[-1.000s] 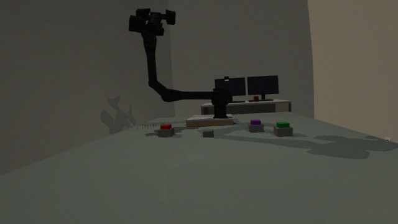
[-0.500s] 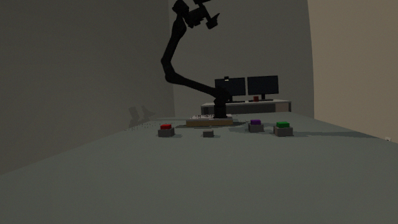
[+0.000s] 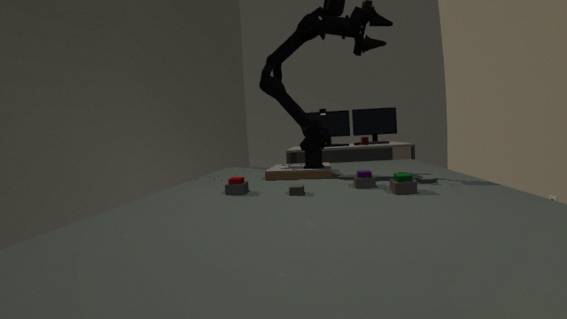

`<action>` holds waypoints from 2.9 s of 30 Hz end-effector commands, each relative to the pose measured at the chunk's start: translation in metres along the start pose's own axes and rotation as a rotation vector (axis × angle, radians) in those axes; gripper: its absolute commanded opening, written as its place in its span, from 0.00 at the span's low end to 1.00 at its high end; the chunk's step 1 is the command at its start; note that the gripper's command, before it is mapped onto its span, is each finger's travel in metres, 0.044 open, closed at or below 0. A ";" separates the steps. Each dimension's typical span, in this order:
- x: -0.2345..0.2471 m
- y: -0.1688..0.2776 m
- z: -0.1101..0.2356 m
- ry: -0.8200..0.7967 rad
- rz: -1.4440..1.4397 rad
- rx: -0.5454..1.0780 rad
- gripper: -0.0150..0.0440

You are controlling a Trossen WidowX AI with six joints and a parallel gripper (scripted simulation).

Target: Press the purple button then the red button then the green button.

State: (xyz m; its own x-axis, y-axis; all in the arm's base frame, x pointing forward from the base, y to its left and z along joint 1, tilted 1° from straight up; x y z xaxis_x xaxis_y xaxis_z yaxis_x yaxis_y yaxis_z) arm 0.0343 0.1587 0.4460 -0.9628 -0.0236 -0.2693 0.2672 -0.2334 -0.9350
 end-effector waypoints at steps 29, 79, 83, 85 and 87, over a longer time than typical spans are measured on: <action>-0.094 0.332 -0.053 0.967 -1.610 1.154 0.62; -0.084 0.365 -0.062 0.966 -1.610 1.155 0.29; -0.084 0.365 -0.062 0.966 -1.610 1.155 0.29; -0.084 0.365 -0.062 0.966 -1.610 1.155 0.29; -0.084 0.365 -0.062 0.966 -1.610 1.155 0.29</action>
State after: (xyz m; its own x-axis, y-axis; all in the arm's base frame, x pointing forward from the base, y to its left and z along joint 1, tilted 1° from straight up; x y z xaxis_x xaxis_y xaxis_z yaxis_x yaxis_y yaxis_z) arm 0.2155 0.1359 0.1144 0.1245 0.9917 0.0327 -0.9921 0.1249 -0.0102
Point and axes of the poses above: the point midway between the two fingers, 35 mm back from their tips, its own z axis back along the fingers, its own x axis across the jaws, y = z × x, the point moved 7 cm from there along z, back along the fingers, and after that the axes turned 8 degrees about -z, right-handed, at the moved point
